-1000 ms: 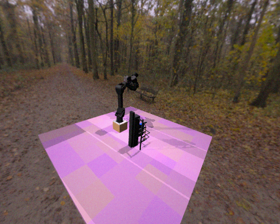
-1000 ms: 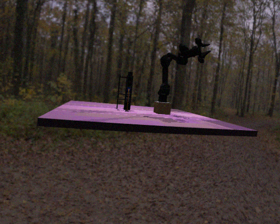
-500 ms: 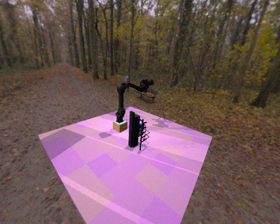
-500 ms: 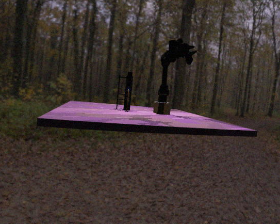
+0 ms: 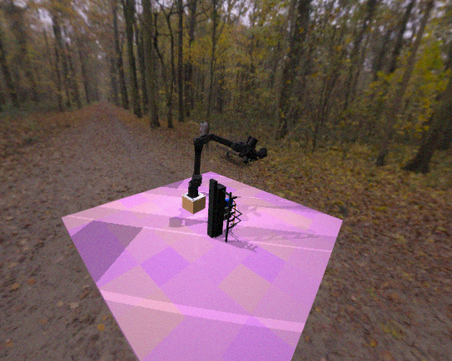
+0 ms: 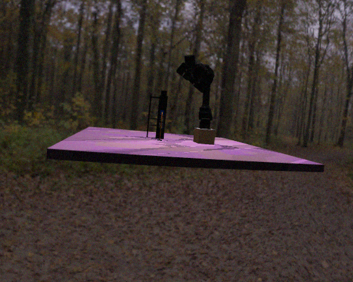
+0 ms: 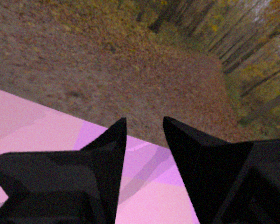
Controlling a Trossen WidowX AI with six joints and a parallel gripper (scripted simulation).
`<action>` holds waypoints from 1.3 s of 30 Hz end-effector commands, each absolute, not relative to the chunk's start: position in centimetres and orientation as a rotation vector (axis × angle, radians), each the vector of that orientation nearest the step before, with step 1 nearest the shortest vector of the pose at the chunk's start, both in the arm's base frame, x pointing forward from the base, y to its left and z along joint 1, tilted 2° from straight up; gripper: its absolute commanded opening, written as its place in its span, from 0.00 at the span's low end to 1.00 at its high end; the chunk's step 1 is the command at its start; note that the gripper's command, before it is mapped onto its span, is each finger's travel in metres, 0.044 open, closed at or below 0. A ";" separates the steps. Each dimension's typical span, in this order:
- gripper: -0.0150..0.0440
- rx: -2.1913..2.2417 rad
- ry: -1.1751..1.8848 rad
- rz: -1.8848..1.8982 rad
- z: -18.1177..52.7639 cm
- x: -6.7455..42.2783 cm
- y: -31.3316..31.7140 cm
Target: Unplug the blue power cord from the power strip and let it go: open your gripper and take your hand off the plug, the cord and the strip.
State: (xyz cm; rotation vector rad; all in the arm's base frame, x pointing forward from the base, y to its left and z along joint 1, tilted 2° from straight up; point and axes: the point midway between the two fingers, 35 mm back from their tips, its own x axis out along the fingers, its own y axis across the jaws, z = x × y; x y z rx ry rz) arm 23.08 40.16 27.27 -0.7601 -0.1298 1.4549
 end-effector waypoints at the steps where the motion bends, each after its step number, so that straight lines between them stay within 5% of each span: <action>1: 0.53 -0.860 0.046 1.347 24.7 27.6 36.3; 12: 0.53 -1.068 0.626 1.107 17.7 34.6 20.7; 22: 0.53 -1.108 1.208 1.034 14.8 32.0 4.9; 39: 0.53 -1.104 1.247 1.036 14.8 31.5 3.0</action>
